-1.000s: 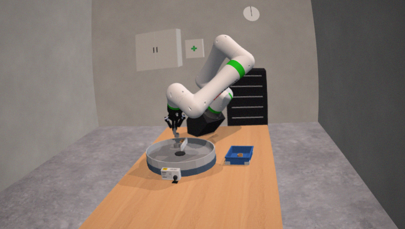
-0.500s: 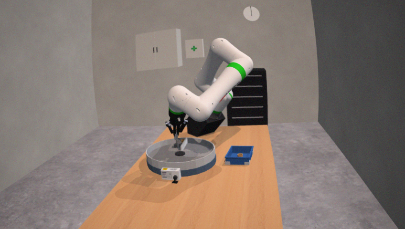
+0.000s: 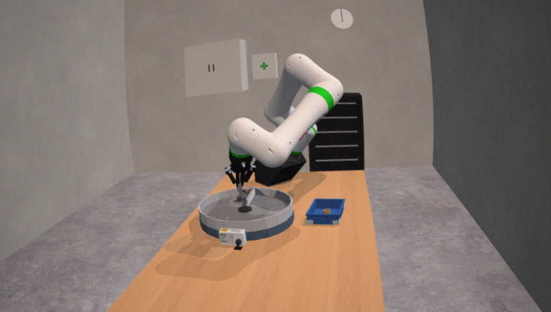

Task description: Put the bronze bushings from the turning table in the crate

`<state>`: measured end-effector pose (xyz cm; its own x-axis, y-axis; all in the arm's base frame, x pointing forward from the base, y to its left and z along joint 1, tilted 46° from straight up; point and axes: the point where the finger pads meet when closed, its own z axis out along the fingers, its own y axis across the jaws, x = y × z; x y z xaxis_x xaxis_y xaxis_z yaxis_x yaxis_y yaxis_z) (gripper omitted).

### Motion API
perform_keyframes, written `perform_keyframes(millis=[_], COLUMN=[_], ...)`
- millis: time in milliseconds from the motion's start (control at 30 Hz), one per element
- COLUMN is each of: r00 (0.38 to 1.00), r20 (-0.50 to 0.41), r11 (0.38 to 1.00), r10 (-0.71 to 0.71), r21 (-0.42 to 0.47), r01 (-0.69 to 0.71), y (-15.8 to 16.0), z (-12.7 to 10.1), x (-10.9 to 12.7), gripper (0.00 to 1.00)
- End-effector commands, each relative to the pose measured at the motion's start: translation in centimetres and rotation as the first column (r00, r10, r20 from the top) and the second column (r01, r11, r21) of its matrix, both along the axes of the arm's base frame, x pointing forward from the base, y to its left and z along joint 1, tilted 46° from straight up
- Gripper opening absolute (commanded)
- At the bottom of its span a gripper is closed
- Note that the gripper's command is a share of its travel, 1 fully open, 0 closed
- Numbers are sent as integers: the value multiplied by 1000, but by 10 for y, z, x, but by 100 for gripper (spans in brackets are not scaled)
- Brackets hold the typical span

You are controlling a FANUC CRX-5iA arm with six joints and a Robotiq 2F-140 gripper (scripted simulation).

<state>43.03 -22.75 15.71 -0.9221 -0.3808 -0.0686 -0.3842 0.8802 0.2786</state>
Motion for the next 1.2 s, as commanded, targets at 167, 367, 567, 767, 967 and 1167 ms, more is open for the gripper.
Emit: perform_keyframes(millis=[167, 367, 567, 767, 967, 1167], r00=[1000, 1000, 1000, 1000, 1000, 1000], r20=[0, 0, 0, 0, 0, 0], r11=[1000, 1000, 1000, 1000, 1000, 1000], r10=[0, 0, 0, 0, 0, 0], r21=[0, 0, 0, 0, 0, 0], r01=[0, 0, 0, 0, 0, 0], y=[0, 0, 0, 0, 10, 11], z=[0, 0, 0, 0, -15, -17], x=[0, 0, 0, 0, 13, 14], gripper=[0, 0, 0, 0, 0, 0])
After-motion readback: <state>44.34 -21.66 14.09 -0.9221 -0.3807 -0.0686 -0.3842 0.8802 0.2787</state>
